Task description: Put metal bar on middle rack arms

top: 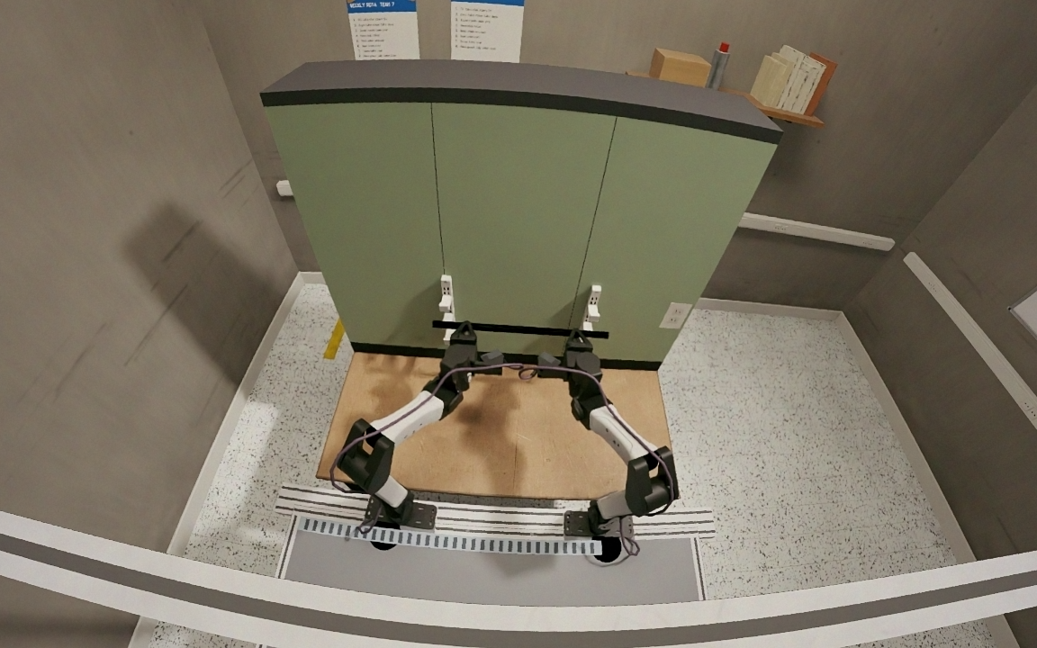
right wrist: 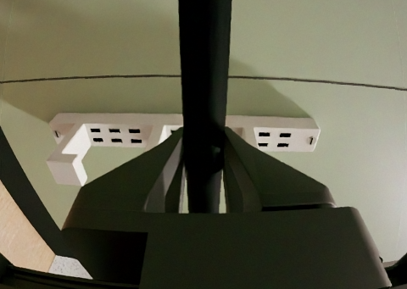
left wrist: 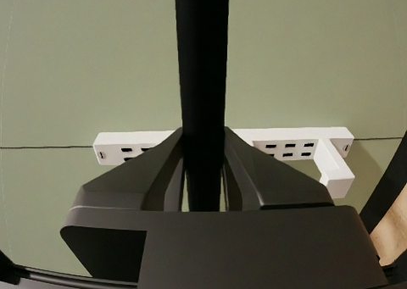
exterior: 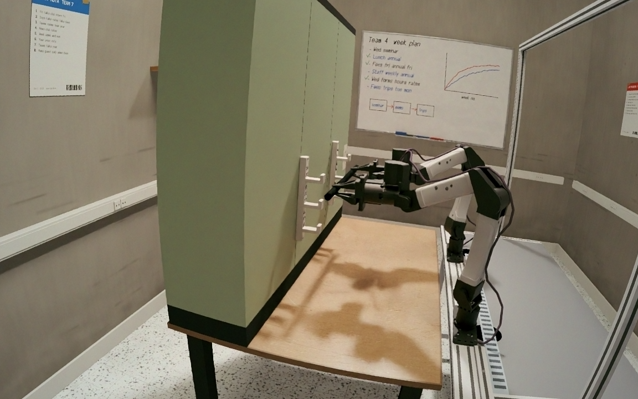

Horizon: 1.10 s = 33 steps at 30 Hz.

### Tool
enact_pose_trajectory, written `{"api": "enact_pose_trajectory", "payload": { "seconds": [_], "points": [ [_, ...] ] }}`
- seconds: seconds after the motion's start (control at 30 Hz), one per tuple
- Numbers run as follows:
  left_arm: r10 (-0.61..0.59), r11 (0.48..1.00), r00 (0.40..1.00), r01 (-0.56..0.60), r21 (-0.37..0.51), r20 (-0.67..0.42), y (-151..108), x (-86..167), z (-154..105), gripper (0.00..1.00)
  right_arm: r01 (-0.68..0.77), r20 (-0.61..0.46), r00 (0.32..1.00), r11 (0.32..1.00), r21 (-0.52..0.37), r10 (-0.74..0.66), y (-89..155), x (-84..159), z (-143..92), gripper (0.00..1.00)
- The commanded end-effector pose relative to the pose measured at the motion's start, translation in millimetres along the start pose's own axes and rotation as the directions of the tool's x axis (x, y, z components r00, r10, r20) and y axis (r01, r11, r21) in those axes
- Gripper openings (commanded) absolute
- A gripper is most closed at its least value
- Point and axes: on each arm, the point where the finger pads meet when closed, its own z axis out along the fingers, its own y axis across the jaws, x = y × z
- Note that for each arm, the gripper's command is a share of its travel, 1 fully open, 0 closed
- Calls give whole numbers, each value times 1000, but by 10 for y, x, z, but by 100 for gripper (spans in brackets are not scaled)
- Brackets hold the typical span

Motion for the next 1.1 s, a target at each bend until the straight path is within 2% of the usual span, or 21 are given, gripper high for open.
{"api": "enact_pose_trajectory", "payload": {
  "seconds": [0.0,0.37,1.07],
  "points": [
    [-3,999,1000,3,-34,-1,136,-2,58,0,-9,0,1000,1000,27,9,-105,7,45,0],
    [-3,999,1000,3,-34,-1,134,6,61,0,-9,0,1000,1000,27,9,-103,0,56,0],
    [-3,999,1000,3,-34,-1,137,7,221,0,-9,0,1000,1000,27,9,-107,0,211,0]
  ]
}}
